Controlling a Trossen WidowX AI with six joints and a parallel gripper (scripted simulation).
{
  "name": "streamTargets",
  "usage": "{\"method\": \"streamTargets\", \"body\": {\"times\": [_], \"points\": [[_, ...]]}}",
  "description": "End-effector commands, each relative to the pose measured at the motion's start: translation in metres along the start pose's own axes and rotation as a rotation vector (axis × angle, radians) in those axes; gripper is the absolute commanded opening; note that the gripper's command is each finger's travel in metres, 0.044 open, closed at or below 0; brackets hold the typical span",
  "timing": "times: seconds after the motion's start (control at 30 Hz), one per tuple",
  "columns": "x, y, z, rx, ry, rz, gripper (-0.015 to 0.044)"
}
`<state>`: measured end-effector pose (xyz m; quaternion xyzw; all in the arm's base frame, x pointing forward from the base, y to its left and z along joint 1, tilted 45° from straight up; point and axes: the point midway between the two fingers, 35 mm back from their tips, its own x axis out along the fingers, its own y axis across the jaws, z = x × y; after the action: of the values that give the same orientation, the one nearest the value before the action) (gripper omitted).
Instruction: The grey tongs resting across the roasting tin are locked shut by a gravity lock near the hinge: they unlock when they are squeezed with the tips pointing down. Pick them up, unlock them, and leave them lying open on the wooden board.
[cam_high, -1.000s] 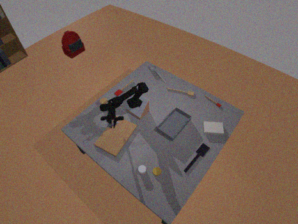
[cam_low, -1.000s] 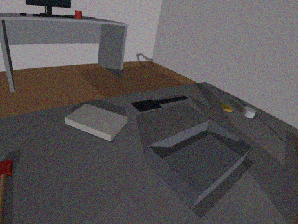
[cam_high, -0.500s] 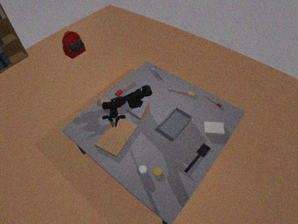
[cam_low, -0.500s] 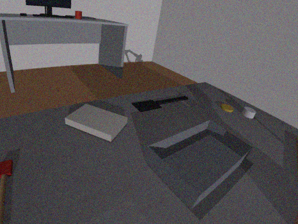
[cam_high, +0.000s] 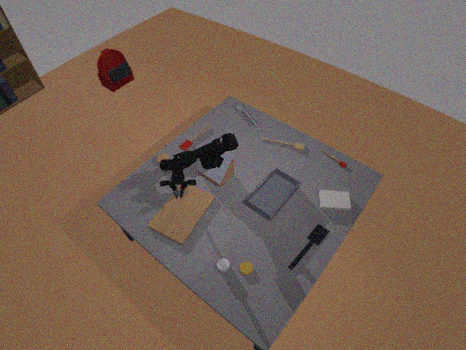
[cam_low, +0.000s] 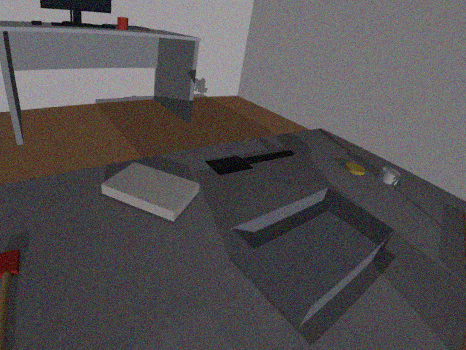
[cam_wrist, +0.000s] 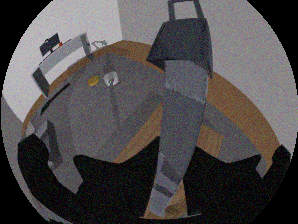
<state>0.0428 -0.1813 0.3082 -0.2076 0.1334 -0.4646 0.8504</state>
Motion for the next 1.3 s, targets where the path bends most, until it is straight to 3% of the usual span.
{"method": "streamTargets", "body": {"times": [0.0,0.5,1.27], "points": [[0.000,0.001,0.001,-0.008,-0.005,0.005,-0.0150],[0.003,-0.002,0.001,0.017,0.014,-0.001,-0.0150],[0.029,-0.016,-0.011,0.189,0.264,-0.015,-0.0150]]}}
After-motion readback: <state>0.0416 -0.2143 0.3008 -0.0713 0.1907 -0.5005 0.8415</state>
